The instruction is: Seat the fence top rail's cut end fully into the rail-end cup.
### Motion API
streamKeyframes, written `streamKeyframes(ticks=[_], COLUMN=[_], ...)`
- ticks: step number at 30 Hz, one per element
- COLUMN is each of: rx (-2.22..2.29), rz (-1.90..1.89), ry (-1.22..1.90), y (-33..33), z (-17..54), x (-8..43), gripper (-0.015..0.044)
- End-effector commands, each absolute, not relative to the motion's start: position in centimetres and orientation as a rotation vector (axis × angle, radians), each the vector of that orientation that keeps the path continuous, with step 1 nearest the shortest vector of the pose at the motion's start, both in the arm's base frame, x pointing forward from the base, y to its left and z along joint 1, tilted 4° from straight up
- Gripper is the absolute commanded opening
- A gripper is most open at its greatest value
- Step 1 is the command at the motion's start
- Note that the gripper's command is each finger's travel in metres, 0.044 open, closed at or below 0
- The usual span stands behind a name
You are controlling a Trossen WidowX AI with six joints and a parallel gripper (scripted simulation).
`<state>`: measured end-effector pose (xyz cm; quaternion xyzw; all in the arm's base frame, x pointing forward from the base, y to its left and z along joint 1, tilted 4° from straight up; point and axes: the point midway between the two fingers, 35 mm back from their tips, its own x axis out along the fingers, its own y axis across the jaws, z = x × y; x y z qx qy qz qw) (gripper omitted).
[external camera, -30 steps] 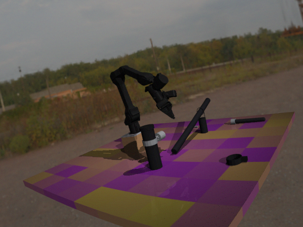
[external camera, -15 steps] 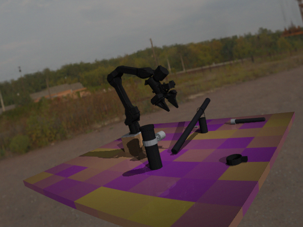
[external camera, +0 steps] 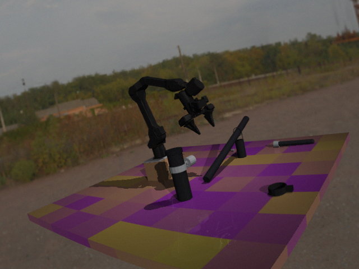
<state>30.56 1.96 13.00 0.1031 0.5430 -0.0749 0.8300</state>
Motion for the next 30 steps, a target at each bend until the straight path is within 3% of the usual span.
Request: streamKeyframes(ticks=[1,12,30], rx=[0.579,1.127,1.136], rz=[-0.46,-1.188,-1.2], ry=[1.257,1.232,1.227], y=[3.3,5.6,5.7], z=[10.3,5.5,5.5], x=[31.0,30.8,30.8], gripper=[0.044,0.044,0.044])
